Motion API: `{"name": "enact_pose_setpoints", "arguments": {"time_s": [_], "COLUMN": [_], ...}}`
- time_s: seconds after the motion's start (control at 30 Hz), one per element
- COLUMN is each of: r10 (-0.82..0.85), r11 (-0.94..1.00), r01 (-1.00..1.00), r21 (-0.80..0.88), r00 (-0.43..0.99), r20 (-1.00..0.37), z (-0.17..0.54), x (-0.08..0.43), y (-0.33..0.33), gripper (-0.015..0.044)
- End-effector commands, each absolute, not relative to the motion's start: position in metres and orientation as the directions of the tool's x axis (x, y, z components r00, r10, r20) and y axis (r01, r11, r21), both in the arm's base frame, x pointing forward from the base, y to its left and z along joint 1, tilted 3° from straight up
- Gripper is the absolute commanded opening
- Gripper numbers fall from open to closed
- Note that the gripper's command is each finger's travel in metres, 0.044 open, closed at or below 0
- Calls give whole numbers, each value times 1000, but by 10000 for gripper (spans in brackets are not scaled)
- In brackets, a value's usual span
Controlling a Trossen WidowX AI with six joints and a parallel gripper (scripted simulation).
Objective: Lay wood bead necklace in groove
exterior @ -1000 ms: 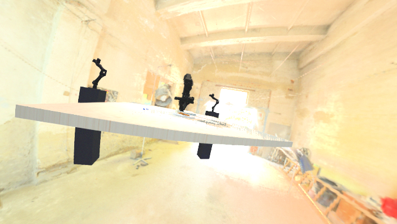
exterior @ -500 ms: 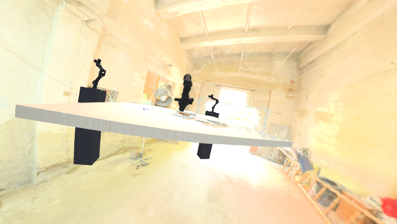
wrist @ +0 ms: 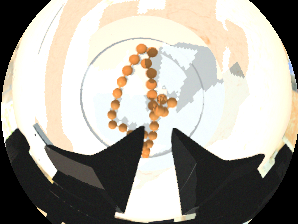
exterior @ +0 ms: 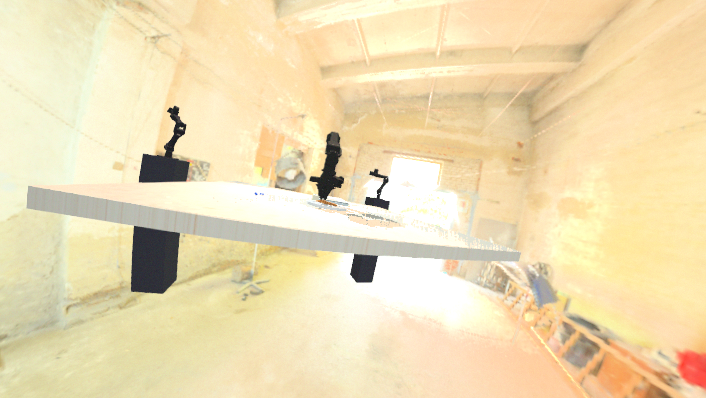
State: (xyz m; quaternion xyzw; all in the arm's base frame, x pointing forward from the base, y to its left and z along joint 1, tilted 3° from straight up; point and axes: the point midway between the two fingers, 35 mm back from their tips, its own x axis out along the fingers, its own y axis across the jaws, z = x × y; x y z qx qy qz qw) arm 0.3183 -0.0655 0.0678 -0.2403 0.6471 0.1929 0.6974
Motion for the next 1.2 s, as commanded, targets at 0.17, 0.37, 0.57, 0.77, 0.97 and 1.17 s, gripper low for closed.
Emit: {"name": "enact_pose_setpoints", "arguments": {"time_s": [0.17, 0.37, 0.57, 0.77, 0.97, 1.17], "r10": [-35, -40, -40, -40, -40, -40], "r11": [806, 809, 809, 809, 809, 809], "r01": [-587, -582, -582, -582, -582, -582], "r21": [-74, -79, -79, -79, -79, -79], "r00": [77, 80, 80, 80, 80, 80], "r20": [-996, -996, -996, -996, -996, -996], "z": [51, 53, 53, 53, 53, 53], "x": [316, 317, 317, 317, 317, 317], "y": [-65, -66, -66, -66, -66, -66], "gripper": [120, 94, 0, 0, 0, 0]}}
